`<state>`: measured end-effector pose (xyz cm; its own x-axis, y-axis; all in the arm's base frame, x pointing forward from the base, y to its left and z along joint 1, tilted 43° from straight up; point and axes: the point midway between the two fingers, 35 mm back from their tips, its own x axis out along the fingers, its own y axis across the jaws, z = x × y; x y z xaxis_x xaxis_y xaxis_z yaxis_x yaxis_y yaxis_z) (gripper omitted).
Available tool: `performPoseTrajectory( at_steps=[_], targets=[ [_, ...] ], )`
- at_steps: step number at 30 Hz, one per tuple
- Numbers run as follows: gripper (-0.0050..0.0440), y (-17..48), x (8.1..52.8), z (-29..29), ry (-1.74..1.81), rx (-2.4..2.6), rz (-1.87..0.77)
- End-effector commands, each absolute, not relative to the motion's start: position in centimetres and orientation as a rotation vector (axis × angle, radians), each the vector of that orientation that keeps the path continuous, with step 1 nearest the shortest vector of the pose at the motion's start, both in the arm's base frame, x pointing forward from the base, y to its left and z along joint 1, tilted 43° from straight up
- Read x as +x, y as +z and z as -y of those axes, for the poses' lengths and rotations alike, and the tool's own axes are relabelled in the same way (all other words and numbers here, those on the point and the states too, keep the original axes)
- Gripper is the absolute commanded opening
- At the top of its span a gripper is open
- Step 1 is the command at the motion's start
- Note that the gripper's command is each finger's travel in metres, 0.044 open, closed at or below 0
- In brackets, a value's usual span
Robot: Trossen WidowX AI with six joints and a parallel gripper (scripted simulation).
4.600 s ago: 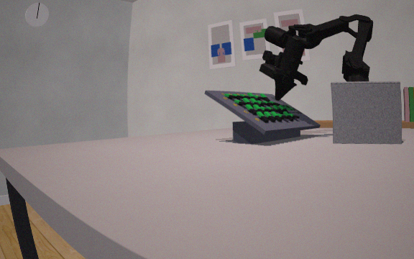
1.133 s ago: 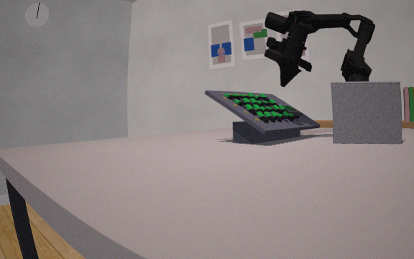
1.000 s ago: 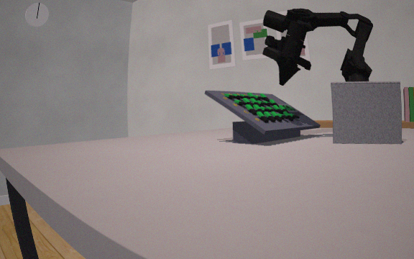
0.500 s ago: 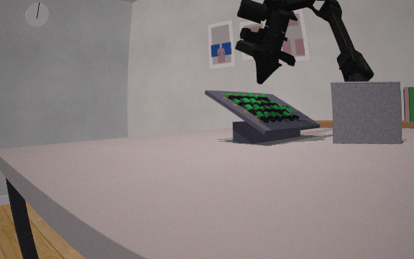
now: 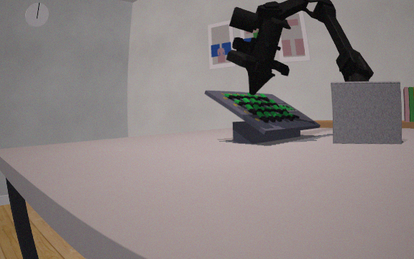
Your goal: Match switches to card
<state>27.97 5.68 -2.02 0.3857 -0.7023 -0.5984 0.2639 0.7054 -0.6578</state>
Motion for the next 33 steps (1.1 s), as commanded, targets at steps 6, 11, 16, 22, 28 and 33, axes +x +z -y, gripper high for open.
performPoseTrajectory(
  at_steps=[6, 11, 16, 22, 28, 33],
  targets=[
    [0.0000, -2.6, 27.9, -4.9, -0.654, -0.521, -1.005],
    [0.0000, -2.9, 28.1, -4.6, -0.654, -0.521, -1.005],
    [0.0000, -3.0, 28.2, -4.4, -0.654, -0.521, -1.005],
    [0.0000, -3.6, 28.6, -3.8, -0.654, -0.521, -1.005],
    [0.0000, -3.7, 28.7, -3.6, -0.654, -0.521, -1.005],
    [0.0000, -3.7, 28.7, -3.6, -0.654, -0.521, -1.005]
  ],
)
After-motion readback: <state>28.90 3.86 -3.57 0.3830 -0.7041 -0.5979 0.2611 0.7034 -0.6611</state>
